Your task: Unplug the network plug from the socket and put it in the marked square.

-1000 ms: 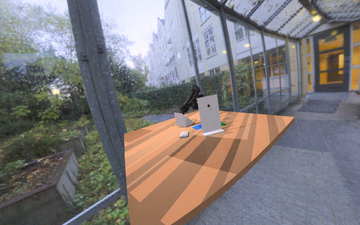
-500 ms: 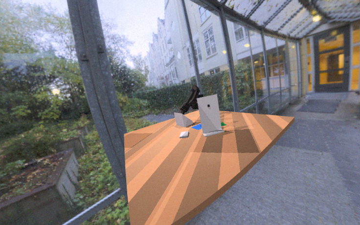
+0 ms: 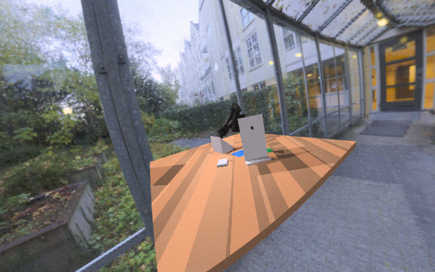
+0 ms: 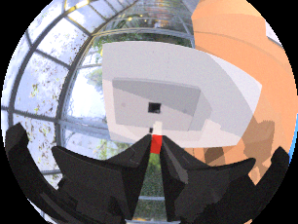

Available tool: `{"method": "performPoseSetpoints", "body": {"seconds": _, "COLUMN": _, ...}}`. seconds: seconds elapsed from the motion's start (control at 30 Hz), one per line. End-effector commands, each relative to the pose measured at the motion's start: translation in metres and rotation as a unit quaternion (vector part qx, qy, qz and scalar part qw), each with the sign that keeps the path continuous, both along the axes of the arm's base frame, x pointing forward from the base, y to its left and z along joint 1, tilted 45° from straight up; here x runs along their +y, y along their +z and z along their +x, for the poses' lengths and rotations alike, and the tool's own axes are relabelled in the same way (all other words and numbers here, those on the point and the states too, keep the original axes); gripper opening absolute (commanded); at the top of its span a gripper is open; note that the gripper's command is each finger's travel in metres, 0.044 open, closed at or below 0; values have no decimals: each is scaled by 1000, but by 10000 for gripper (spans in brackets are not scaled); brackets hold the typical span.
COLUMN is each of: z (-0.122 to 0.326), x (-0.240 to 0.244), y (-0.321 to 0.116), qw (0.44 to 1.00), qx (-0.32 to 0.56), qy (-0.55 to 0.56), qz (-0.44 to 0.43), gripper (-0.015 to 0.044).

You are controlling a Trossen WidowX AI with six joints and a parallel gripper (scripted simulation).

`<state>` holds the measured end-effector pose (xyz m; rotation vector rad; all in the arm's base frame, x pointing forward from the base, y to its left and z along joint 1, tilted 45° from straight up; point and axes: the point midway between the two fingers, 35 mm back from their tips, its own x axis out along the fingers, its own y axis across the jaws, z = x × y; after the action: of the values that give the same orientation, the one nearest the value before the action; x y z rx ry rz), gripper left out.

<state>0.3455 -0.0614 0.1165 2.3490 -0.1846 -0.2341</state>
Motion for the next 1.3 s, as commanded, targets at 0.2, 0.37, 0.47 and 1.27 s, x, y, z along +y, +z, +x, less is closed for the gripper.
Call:
{"method": "performPoseSetpoints", "body": {"seconds": 0.2, "z": -5, "x": 2, "y": 1, "qw": 1000, "qx": 1, "qy": -1, "qz": 2, "gripper": 0}}
{"method": "performPoseSetpoints", "body": {"seconds": 0.37, "z": -6, "x": 3, "y": 2, "qw": 1000, "qx": 1, "qy": -1, "qz": 2, "gripper": 0}}
{"method": "performPoseSetpoints", "body": {"seconds": 0.47, "z": -7, "x": 3, "y": 2, "qw": 1000, "qx": 1, "qy": -1, "qz": 2, "gripper": 0}}
{"method": "performPoseSetpoints", "body": {"seconds": 1.27, "z": -14, "x": 7, "y": 5, "qw": 1000, "qx": 1, "qy": -1, "qz": 2, "gripper": 0}}
